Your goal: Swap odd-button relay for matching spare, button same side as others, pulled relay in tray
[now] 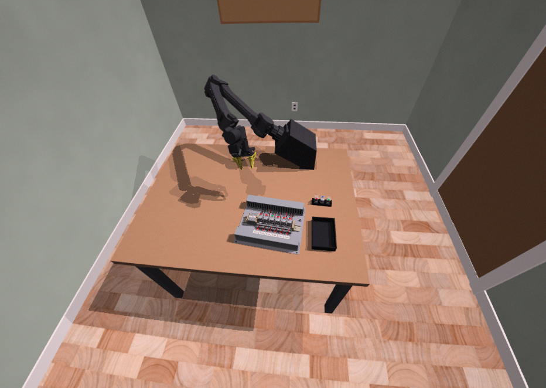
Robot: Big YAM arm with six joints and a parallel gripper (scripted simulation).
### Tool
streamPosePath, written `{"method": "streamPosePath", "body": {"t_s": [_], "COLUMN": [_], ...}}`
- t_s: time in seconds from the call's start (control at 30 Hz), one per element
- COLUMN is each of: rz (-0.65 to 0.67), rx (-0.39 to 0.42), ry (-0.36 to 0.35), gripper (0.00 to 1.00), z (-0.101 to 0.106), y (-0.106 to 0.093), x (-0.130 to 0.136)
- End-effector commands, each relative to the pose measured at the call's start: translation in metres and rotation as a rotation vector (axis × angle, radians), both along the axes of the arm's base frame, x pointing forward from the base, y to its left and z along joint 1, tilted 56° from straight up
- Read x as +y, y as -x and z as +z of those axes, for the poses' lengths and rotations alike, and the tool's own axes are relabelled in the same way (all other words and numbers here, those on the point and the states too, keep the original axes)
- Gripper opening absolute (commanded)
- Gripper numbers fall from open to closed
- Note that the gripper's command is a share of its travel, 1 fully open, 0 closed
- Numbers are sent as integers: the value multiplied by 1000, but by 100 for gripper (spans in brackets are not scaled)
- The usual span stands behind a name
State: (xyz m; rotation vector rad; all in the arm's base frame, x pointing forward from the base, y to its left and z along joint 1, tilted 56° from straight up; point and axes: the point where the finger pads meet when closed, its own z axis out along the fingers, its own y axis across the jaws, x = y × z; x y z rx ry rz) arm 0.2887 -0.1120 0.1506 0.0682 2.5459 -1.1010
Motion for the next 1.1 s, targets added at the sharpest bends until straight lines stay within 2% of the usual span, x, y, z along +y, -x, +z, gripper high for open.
{"method": "streamPosePath", "body": {"t_s": [0.0,0.33,0.7,1.07], "rz": [7,9,24,65], "rx": [-30,-25,14,140], "ry": [-2,0,16,57], "gripper": [59,59,59,59], "z": [11,12,16,14], "y": [-9,-10,-18,-34], "x": [2,2,1,-4]}}
